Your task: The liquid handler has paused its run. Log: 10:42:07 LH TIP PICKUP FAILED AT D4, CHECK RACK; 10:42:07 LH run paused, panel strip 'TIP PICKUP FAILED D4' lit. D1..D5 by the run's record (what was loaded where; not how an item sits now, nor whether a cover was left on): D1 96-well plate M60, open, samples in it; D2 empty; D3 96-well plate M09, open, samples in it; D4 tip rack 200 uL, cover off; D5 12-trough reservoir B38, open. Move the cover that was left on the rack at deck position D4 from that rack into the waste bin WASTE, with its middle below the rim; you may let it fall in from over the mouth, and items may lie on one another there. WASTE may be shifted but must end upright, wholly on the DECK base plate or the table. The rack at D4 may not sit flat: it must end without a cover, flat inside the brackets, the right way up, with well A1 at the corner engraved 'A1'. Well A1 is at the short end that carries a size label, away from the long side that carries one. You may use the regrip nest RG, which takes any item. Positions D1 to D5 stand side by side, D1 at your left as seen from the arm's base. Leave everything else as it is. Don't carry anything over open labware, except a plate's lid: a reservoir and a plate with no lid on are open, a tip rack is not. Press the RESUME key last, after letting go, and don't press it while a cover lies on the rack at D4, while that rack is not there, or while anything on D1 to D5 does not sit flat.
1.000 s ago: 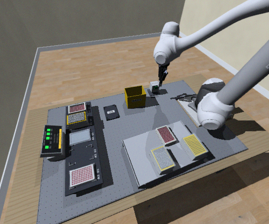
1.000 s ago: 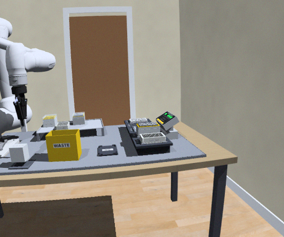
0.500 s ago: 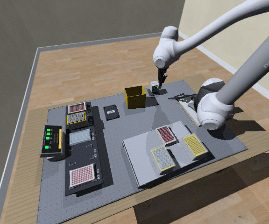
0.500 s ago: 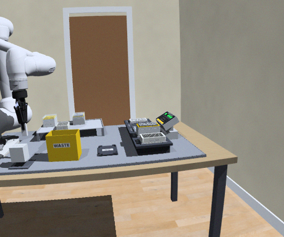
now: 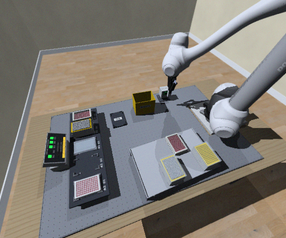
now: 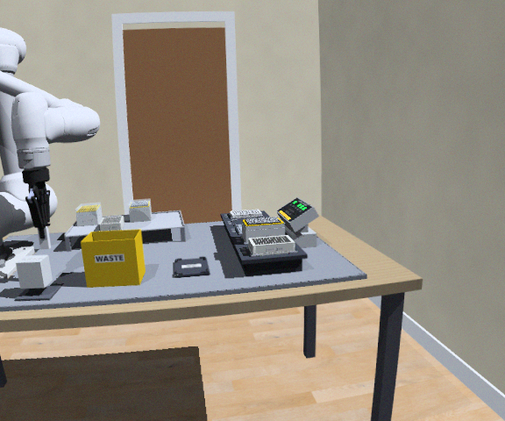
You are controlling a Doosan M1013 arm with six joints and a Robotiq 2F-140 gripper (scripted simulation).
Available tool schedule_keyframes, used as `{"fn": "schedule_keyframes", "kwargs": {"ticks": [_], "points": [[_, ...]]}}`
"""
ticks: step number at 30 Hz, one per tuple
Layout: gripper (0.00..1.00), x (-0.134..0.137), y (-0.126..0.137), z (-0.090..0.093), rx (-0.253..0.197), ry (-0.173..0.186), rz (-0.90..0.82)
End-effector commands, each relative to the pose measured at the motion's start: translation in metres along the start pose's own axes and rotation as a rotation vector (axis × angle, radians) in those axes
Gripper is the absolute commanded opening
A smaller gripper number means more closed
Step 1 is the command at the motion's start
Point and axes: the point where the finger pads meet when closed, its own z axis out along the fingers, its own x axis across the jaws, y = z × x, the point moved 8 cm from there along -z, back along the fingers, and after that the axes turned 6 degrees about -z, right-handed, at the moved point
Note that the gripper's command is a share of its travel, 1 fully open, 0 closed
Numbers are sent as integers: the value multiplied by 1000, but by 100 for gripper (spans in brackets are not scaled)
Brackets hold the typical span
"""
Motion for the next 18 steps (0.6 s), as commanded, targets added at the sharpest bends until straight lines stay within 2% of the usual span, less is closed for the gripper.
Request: {"fn": "schedule_keyframes", "kwargs": {"ticks": [1, 18], "points": [[0, 0, 0, 6, 0, -4, -1], [0, 0, 0, 31, 0, -4, -1]]}}
